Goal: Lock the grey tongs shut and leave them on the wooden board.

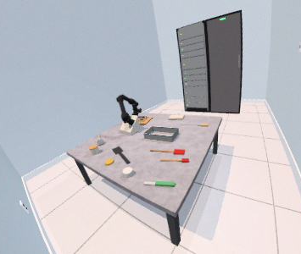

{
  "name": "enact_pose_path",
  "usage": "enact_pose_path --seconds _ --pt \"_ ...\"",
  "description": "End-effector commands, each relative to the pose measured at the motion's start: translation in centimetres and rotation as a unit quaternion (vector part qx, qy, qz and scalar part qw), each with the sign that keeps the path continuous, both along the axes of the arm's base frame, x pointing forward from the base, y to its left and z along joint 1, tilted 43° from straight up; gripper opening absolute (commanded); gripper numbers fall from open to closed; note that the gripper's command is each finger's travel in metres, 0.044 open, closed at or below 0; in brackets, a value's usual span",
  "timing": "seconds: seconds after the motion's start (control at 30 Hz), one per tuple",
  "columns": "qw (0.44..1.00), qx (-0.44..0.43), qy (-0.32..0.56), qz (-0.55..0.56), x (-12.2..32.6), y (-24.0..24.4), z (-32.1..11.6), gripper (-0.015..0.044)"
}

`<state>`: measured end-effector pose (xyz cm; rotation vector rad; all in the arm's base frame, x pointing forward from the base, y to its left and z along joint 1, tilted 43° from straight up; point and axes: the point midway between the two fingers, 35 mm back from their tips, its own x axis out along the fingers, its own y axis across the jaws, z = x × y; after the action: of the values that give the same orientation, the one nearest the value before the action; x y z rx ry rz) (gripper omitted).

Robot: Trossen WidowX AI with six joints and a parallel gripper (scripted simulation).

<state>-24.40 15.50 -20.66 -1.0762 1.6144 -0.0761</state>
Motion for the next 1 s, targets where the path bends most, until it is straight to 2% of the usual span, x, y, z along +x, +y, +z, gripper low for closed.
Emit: enact_pose_path --seconds 0.0,0.27,0.3,0.4,0.53,0.83,0.97 --pt "1.000 0.000 0.000 0.000 0.0 0.0 0.0 0.0217" --pt "1.000 0.000 0.000 0.000 0.0 0.0 0.0 0.0427" --pt "1.000 0.000 0.000 0.000 0.0 0.0 0.0 0.0440" --pt "1.000 0.002 0.000 -0.001 0.4 0.7 0.2 0.0440" --pt "1.000 0.009 0.002 -0.003 2.6 3.9 1.1 0.0440" --pt "1.000 0.006 -0.005 -0.003 13.4 12.4 5.2 0.0440" --pt "1.000 0.005 -0.005 -0.003 13.6 12.5 5.3 0.0440"
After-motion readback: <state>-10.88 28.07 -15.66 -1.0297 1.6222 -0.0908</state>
